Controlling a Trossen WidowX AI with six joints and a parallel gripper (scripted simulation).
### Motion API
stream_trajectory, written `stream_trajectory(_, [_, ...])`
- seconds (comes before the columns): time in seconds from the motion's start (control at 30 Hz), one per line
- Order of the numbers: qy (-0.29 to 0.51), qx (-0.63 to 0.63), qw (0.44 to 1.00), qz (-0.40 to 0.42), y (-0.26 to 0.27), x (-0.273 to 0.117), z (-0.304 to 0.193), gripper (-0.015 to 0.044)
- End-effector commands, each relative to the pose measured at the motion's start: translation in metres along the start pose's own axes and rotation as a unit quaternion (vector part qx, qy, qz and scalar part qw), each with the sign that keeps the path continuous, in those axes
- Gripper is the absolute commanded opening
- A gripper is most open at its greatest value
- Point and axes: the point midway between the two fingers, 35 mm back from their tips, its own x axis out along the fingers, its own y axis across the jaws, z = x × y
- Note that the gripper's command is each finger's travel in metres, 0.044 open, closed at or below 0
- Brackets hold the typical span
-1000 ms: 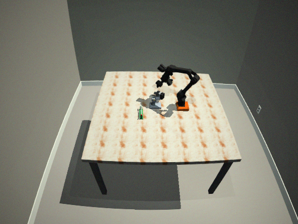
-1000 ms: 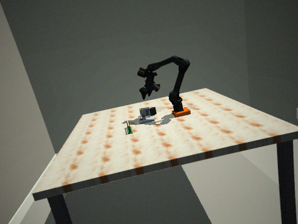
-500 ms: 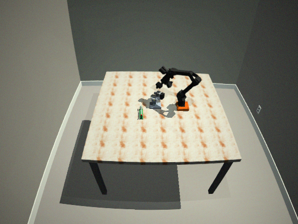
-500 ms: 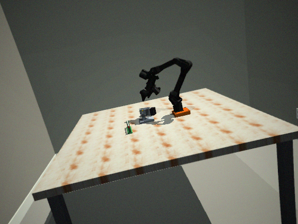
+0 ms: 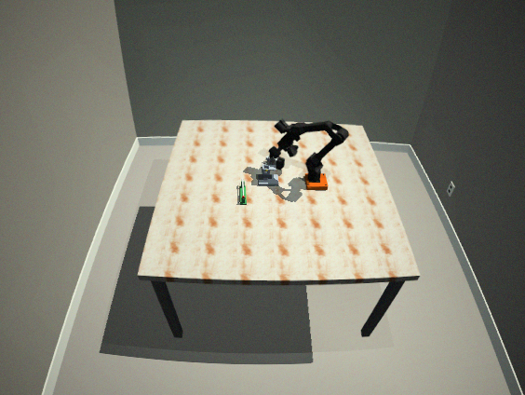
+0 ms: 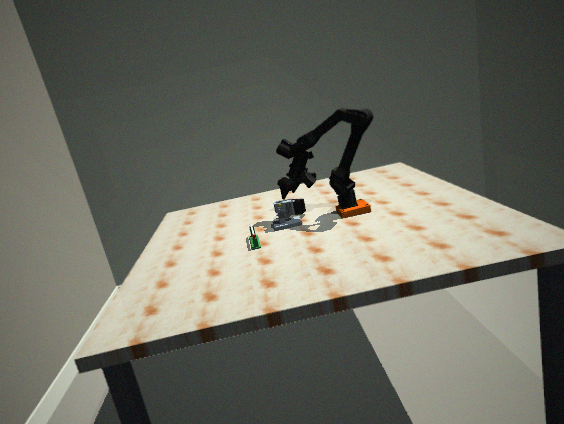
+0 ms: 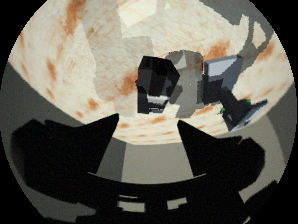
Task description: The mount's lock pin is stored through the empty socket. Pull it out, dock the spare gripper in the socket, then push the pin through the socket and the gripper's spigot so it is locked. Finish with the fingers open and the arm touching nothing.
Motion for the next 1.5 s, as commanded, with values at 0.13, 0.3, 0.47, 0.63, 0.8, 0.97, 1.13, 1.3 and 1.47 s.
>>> stream_trajectory(0.13, [-0.006,0.000,1.000,-0.003,-0.001,0.015,0.009,0.0440])
stream_trajectory(0.3, [-0.006,0.000,1.000,-0.003,-0.001,0.022,0.013,0.0440])
stream_trajectory(0.47, [-0.006,0.000,1.000,-0.003,-0.001,0.029,0.017,0.0440])
stream_trajectory(0.63, [-0.006,0.000,1.000,-0.003,-0.001,0.036,0.022,0.0440])
stream_trajectory(0.8, [-0.006,0.000,1.000,-0.003,-0.001,0.043,0.026,0.0440])
stream_trajectory(0.97, [-0.006,0.000,1.000,-0.003,-0.002,0.049,0.031,0.0440])
stream_trajectory(1.13, [-0.006,0.000,1.000,-0.003,-0.002,0.053,0.035,0.0440])
stream_trajectory(1.3, [-0.006,0.000,1.000,-0.003,-0.002,0.053,0.035,0.0440])
stream_trajectory(1.47, [-0.006,0.000,1.000,-0.003,-0.002,0.053,0.035,0.0335])
